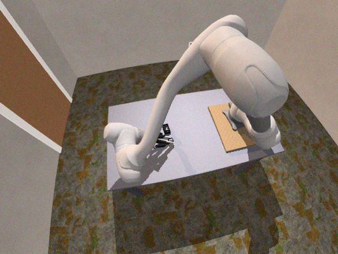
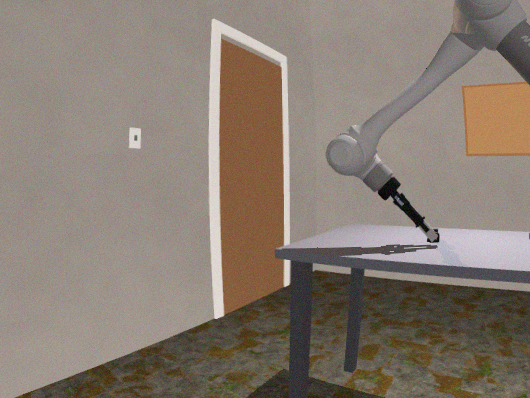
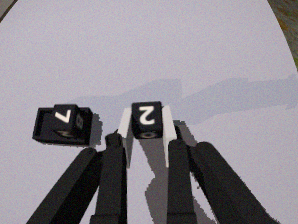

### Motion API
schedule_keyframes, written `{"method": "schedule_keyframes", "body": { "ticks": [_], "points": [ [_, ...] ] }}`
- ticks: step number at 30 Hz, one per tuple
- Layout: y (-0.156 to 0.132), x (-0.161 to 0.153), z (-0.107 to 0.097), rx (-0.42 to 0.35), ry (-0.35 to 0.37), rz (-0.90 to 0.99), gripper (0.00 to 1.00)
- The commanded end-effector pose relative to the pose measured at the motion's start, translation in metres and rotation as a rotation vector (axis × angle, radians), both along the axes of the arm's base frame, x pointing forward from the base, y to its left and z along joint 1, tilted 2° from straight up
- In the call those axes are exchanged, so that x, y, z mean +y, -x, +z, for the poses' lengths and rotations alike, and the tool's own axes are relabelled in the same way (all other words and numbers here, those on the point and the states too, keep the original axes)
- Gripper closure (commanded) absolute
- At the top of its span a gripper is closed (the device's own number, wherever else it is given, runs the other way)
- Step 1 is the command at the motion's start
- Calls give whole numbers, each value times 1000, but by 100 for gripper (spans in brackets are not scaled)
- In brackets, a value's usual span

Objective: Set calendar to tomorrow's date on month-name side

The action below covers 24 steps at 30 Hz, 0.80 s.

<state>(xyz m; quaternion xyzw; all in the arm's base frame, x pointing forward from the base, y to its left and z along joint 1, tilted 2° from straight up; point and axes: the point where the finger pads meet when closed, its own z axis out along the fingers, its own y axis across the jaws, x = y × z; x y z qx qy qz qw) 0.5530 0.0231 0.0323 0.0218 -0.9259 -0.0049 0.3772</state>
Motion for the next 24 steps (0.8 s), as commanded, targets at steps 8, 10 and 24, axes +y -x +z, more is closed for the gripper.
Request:
{"method": "schedule_keyframes", "body": {
  "ticks": [8, 10, 24],
  "points": [
    [0, 0, -6, 0, 0, 0, 84],
    [0, 0, -7, 0, 0, 0, 84],
    [0, 0, -7, 0, 0, 0, 84]
  ]
}}
